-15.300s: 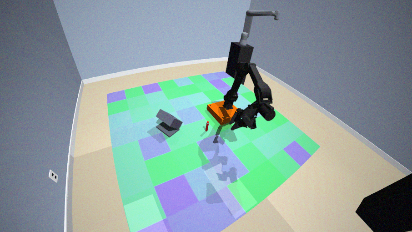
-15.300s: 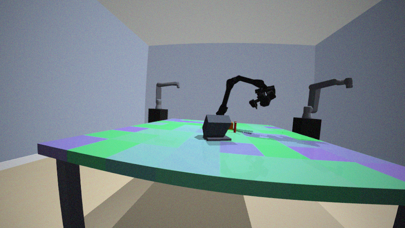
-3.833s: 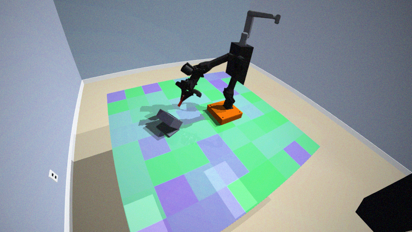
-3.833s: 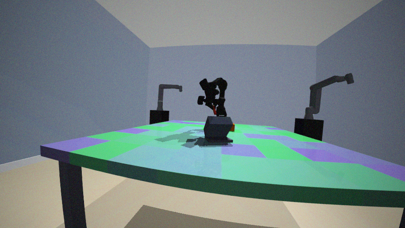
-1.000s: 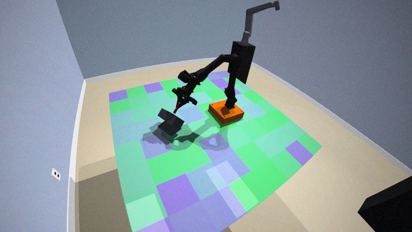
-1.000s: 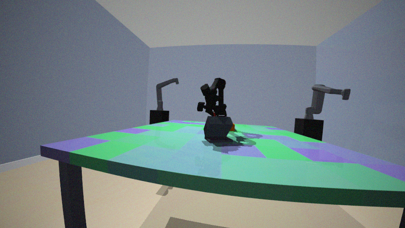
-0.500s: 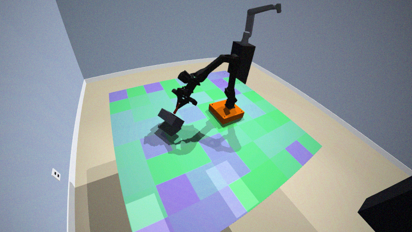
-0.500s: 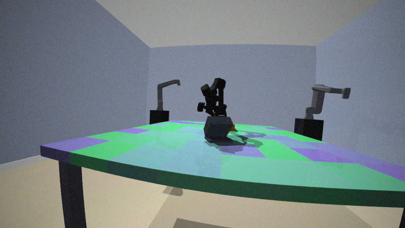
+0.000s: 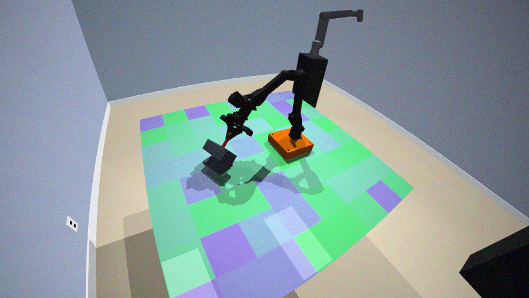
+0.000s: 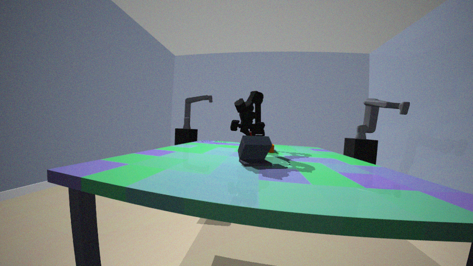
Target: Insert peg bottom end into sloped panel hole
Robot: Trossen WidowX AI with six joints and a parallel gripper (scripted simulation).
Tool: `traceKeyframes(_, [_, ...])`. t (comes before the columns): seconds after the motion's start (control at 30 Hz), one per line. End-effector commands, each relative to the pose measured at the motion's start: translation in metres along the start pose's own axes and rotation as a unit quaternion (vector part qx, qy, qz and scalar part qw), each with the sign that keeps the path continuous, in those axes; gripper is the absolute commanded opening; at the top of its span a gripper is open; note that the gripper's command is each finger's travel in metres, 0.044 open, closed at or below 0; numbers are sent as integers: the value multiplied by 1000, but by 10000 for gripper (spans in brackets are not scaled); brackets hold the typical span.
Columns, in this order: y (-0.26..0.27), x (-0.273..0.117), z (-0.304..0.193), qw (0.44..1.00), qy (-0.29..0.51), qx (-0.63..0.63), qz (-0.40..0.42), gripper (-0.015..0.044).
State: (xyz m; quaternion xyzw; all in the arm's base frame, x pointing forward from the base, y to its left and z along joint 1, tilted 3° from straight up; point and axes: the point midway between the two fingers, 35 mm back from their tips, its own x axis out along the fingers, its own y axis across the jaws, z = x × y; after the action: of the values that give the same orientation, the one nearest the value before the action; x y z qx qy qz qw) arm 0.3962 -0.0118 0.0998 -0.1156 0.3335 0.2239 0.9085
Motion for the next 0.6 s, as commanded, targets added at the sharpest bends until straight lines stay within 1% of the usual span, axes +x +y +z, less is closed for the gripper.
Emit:
traceKeyframes(0.0, [-1, 3, -1, 1000, 2, 3, -1, 0])
traceKeyframes(0.57, [-2, 8, -1, 1000, 2, 3, -1, 0])
